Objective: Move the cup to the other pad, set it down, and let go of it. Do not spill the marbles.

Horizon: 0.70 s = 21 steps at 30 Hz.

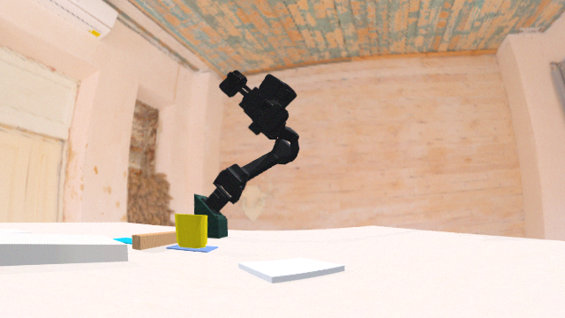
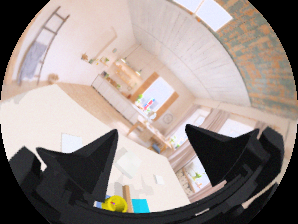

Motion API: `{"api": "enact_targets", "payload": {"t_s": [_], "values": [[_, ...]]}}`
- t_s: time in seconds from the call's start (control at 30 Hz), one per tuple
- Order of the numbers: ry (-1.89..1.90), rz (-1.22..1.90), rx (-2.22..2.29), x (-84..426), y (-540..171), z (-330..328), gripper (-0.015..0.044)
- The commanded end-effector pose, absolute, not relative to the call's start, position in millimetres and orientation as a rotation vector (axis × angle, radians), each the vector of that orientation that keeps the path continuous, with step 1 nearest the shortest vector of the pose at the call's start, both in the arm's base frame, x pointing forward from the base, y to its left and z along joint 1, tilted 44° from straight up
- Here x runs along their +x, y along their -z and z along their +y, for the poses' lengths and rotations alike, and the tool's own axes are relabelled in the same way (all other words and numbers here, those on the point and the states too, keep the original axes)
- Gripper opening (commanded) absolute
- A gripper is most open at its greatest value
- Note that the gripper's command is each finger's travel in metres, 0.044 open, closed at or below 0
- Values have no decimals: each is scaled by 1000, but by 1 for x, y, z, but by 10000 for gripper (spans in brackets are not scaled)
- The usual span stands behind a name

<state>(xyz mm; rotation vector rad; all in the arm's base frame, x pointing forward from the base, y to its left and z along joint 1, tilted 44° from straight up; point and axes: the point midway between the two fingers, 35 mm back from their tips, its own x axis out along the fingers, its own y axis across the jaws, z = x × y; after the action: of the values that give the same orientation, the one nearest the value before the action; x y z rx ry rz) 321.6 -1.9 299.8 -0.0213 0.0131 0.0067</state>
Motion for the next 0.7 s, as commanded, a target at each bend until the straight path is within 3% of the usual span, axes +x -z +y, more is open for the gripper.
{"api": "enact_targets", "payload": {"t_s": [0.0,0.27,0.67], "values": [[-12,27,-36,323,-297,-1,374],[-428,535,-588,353,-182,19,167],[-1302,681,-813,316,-84,44,167]]}}
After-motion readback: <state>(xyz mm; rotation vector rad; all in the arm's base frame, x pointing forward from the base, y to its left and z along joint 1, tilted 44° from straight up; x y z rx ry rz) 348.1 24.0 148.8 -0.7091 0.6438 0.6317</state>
